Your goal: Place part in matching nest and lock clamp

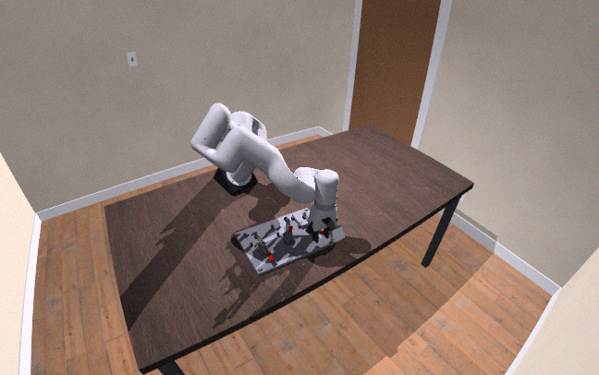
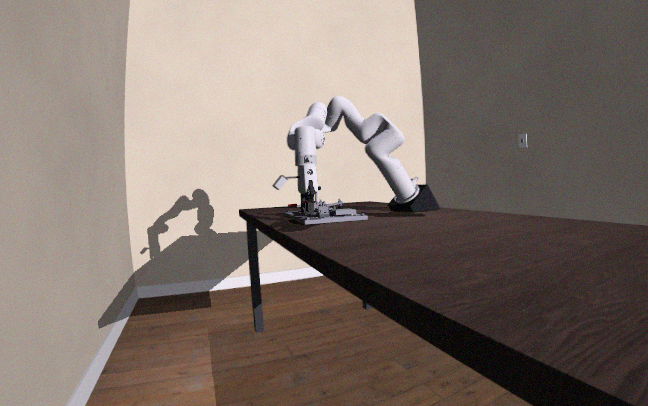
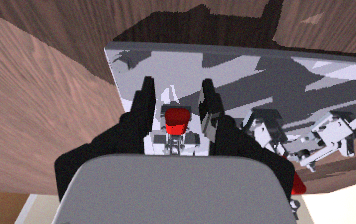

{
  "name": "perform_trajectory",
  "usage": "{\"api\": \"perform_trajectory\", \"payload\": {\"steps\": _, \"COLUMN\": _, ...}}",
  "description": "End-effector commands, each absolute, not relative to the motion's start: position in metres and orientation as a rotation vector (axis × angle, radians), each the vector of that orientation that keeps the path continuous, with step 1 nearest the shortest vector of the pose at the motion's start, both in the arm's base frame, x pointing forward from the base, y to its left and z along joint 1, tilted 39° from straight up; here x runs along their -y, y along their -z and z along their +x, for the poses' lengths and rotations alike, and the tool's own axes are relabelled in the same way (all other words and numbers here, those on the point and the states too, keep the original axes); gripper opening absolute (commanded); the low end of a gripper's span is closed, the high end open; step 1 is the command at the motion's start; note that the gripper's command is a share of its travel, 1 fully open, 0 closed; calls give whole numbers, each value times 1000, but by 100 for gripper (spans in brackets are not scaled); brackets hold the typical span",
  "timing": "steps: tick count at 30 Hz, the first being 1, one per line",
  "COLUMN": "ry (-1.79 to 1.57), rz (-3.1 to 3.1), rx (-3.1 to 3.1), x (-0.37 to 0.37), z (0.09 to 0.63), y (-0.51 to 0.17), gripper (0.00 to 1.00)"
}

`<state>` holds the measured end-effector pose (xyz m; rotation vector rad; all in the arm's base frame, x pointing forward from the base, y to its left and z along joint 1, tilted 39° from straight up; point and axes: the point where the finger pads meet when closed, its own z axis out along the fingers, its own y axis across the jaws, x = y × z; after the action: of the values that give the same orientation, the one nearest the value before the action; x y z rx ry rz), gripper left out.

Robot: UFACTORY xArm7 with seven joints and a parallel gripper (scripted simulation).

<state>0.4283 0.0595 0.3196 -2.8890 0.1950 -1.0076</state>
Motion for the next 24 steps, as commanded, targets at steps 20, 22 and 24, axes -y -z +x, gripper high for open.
{"api": "perform_trajectory", "payload": {"steps": 20, "ry": 1014, "rz": -2885, "rx": -195, "x": -60, "z": 429, "y": -322, "gripper": 47}}
{"api": "perform_trajectory", "payload": {"steps": 22, "ry": 1014, "rz": -2885, "rx": -195, "x": -60, "z": 428, "y": -323, "gripper": 47}}
{"api": "perform_trajectory", "payload": {"steps": 24, "ry": 1014, "rz": -2885, "rx": -195, "x": -60, "z": 427, "y": -324, "gripper": 47}}
